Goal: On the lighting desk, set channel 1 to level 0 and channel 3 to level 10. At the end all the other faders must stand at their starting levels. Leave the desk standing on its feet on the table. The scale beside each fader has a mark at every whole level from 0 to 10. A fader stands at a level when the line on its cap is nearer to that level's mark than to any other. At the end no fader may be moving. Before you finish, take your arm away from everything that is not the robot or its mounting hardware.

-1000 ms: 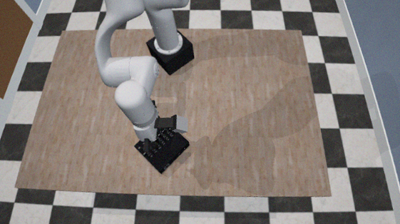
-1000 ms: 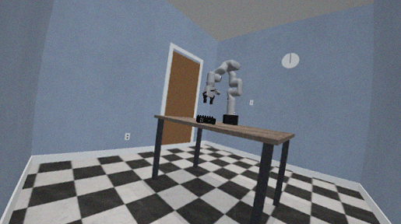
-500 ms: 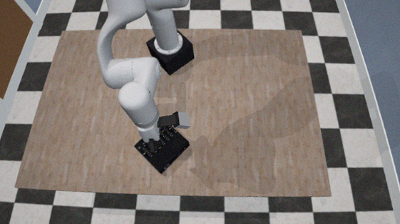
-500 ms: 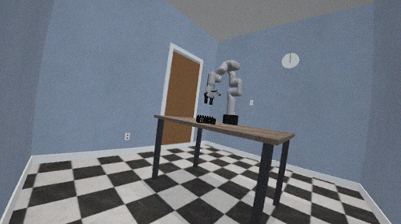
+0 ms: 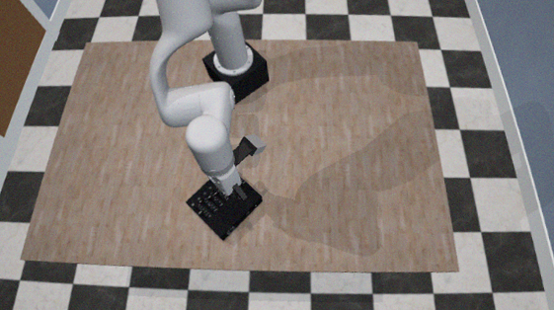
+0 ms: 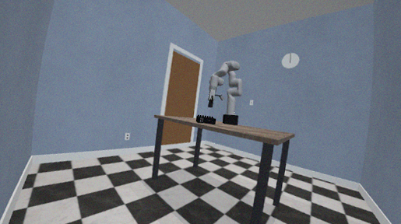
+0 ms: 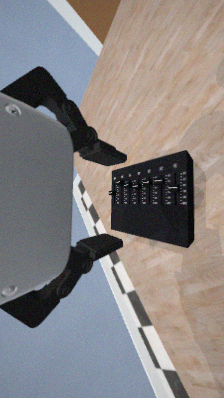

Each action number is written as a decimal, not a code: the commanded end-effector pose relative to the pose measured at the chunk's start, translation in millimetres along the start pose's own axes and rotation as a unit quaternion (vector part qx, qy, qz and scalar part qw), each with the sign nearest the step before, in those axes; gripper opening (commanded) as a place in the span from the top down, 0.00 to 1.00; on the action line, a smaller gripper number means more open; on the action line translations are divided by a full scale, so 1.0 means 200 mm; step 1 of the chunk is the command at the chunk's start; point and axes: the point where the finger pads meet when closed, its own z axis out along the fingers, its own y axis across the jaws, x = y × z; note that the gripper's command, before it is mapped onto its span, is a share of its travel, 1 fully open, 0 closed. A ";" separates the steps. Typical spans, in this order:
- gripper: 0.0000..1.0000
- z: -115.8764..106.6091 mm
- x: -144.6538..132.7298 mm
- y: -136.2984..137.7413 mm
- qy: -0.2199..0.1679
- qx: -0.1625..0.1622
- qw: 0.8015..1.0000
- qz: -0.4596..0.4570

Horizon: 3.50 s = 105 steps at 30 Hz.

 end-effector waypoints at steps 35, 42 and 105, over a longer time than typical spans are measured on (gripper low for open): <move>1.00 0.21 0.20 0.02 0.000 -0.021 0.685 -0.728; 1.00 0.21 0.20 0.02 0.000 -0.021 0.685 -0.728; 1.00 0.31 0.20 0.02 0.000 -0.021 0.685 -0.728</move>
